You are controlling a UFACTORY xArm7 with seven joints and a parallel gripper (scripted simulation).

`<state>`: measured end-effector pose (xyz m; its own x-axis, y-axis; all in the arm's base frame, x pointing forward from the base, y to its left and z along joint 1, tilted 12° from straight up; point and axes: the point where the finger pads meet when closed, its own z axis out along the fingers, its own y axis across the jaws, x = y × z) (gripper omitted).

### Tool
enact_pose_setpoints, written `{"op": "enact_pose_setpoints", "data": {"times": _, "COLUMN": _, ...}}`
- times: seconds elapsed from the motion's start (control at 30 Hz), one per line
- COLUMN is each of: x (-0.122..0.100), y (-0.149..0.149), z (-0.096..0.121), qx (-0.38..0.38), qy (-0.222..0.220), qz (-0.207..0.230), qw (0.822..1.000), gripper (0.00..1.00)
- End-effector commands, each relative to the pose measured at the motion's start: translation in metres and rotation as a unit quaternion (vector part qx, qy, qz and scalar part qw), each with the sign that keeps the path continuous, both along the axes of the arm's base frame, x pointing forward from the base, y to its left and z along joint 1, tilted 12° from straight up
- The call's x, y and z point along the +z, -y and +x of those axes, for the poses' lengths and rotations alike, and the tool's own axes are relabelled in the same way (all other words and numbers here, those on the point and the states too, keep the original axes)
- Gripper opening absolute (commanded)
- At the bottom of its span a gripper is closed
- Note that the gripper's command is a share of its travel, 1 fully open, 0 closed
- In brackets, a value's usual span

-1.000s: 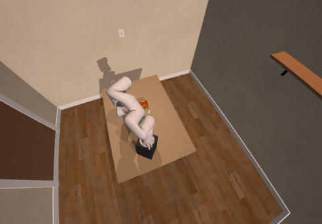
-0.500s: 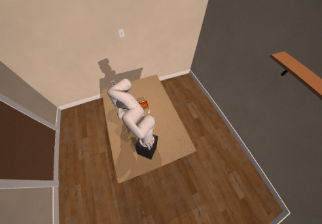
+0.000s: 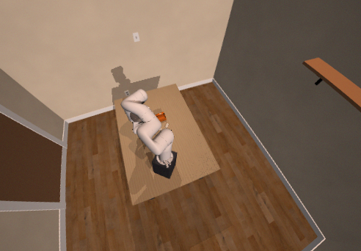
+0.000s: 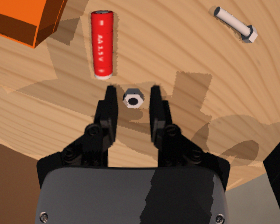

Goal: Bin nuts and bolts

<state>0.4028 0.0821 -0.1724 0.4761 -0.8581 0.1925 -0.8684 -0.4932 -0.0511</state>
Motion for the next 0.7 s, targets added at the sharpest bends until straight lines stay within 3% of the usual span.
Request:
{"op": "enact_pose_setpoints", "data": {"times": 0.0, "x": -0.0005, "y": -0.0008, "z": 0.0016, "qx": 0.0, "qy": 0.002, "qz": 0.001, "qw": 1.0, "gripper": 0.33}}
{"op": "enact_pose_setpoints", "data": {"times": 0.27, "x": -0.0006, "y": -0.0007, "z": 0.0015, "qx": 0.0, "qy": 0.002, "qz": 0.001, "qw": 1.0, "gripper": 0.33}}
{"op": "enact_pose_setpoints", "data": {"times": 0.3, "x": -0.0006, "y": -0.0007, "z": 0.0015, "qx": 0.0, "qy": 0.002, "qz": 0.001, "qw": 1.0, "gripper": 0.0}}
{"op": "enact_pose_setpoints", "data": {"times": 0.67, "x": -0.0006, "y": -0.0007, "z": 0.0015, "qx": 0.0, "qy": 0.002, "qz": 0.001, "qw": 1.0, "gripper": 0.0}}
